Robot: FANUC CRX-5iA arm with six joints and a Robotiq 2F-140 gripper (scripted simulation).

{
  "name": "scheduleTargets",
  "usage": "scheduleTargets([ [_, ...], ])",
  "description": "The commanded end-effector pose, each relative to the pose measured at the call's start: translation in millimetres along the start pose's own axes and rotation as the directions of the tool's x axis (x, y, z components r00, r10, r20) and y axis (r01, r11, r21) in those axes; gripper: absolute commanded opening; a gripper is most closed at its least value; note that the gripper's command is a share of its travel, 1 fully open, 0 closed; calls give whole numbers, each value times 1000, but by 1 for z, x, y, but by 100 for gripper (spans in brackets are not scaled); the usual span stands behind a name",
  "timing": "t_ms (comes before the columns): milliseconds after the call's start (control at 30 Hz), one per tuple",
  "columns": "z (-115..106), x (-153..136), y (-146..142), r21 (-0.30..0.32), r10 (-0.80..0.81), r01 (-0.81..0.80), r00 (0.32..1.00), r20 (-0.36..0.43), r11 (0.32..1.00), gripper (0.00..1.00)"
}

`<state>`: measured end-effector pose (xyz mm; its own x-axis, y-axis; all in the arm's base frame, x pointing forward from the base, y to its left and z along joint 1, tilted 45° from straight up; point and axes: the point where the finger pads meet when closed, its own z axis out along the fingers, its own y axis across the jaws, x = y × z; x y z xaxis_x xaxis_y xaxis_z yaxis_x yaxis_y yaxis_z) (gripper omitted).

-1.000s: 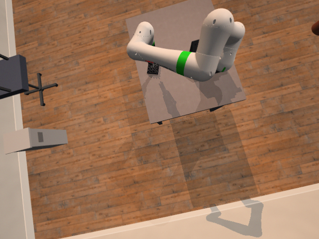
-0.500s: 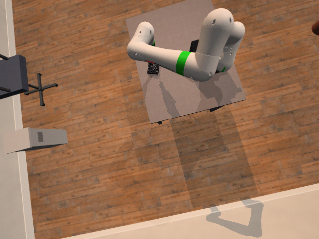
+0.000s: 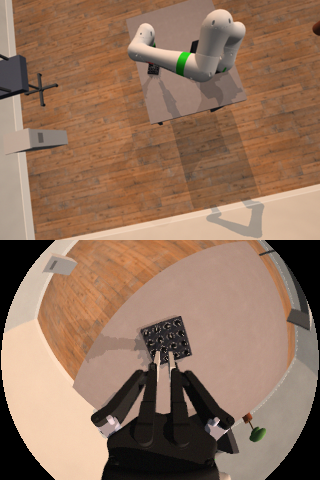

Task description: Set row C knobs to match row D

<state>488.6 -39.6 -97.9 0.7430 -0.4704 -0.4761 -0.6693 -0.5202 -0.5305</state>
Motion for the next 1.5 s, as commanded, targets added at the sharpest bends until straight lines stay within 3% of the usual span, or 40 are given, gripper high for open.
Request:
scheduleTargets([
  [0, 2, 0, 0, 0, 0, 0, 1000, -1, 1000, 12],
  [700, 26, 0, 0, 0, 0, 0, 1000, -1, 1000, 12],
  [1467, 33, 0, 0, 0, 0, 0, 1000, -1, 1000, 12],
])
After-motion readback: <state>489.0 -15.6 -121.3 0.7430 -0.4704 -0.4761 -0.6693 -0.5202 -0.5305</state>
